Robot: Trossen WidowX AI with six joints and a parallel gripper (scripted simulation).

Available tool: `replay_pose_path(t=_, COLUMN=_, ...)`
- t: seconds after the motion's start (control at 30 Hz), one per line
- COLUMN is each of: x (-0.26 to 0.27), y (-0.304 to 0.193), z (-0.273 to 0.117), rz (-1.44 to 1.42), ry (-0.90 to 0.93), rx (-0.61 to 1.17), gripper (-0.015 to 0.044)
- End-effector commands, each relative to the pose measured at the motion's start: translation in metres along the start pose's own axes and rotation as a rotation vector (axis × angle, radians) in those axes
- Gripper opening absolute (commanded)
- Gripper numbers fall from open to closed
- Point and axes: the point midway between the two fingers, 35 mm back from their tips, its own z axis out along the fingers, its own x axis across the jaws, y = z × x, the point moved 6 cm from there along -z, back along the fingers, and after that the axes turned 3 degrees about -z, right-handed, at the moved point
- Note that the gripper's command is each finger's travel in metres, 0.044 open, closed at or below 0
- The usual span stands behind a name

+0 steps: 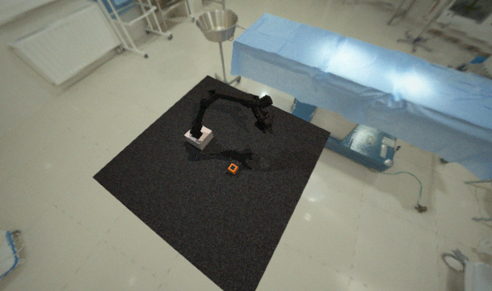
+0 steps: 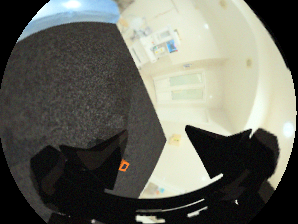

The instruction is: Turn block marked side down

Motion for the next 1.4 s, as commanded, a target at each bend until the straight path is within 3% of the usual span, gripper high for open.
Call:
replay_pose_path(t=0.0, x=0.002, y=-0.052, z=0.044, rz=0.127, ry=0.167, rx=0.099, gripper=0.044)
replay_pose_path(t=0.27, x=0.016, y=-0.171, z=0.099, rz=0.504, ry=0.509, rx=0.333, gripper=0.044)
replay_pose_path(t=0.53, x=0.04, y=-0.275, z=0.108, rz=0.973, ry=0.808, rx=0.566, gripper=0.044)
replay_pose_path(t=1.37, x=0.082, y=-0.281, z=0.138, rz=0.985, ry=0.814, rx=0.571, gripper=0.044)
